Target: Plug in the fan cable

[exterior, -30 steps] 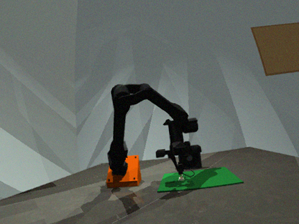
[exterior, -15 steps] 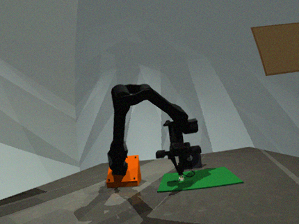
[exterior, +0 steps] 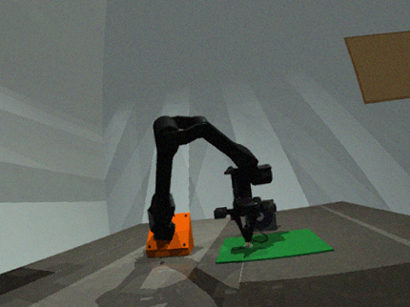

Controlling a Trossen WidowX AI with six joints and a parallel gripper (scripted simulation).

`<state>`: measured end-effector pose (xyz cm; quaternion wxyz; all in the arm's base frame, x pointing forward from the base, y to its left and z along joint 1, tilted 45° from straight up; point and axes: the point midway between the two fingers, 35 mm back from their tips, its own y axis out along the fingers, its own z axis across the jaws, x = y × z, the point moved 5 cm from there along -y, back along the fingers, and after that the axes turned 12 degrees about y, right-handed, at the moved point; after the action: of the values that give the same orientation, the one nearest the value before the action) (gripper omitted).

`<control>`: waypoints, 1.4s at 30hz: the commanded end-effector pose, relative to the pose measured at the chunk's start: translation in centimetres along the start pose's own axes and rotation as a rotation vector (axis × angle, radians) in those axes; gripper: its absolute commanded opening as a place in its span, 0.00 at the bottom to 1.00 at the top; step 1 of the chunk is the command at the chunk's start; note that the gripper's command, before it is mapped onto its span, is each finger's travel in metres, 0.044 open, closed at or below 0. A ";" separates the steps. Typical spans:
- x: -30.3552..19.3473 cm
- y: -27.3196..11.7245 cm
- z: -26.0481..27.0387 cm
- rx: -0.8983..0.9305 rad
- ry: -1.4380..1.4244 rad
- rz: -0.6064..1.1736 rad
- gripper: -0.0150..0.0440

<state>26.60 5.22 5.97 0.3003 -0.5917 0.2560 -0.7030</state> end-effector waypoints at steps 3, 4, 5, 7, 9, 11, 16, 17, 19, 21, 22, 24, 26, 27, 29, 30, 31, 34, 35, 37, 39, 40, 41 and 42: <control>0.0 0.4 0.0 0.003 -0.004 -0.003 0.25; 0.0 0.5 0.0 0.003 -0.004 -0.003 0.25; 0.0 0.6 0.0 0.003 -0.004 -0.003 0.25; 0.0 0.7 0.0 0.003 -0.004 -0.003 0.25; 0.0 0.9 0.0 0.003 -0.004 -0.003 0.25; 0.0 1.0 0.0 0.003 -0.004 -0.003 0.25; 0.0 1.0 -0.1 0.000 -0.002 -0.002 0.30; 0.0 1.0 -0.1 0.000 -0.002 -0.002 0.34; 0.0 1.0 -0.1 0.000 -0.002 -0.002 0.43; 0.0 1.0 -0.1 0.000 -0.002 -0.002 0.52; 0.0 1.0 -0.1 0.000 -0.002 -0.002 0.57; 0.0 1.0 -0.1 0.000 -0.002 -0.002 0.65; 0.0 1.0 -0.1 0.000 -0.002 -0.002 0.69; 0.0 1.0 -0.1 0.000 -0.002 -0.002 0.69; -0.1 -0.2 0.0 0.000 -0.003 0.000 0.69; -0.1 -1.7 0.0 0.001 -0.004 0.001 0.69; -0.1 -3.2 0.0 0.002 -0.005 0.000 0.69; -0.1 -4.5 -0.1 0.002 -0.005 -0.001 0.69; -0.1 -4.5 -0.1 0.002 -0.005 -0.001 0.69; -0.1 -4.5 -0.1 0.002 -0.005 -0.001 0.69; 0.2 -4.5 0.0 0.002 -0.005 0.000 0.69; 1.0 -4.5 0.3 0.002 -0.006 0.002 0.69; 2.3 -4.5 0.6 0.001 -0.006 0.005 0.69; 4.1 -4.5 1.0 0.002 -0.007 0.006 0.69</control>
<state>26.13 7.51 9.58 0.3020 -0.5992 0.2538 -0.6966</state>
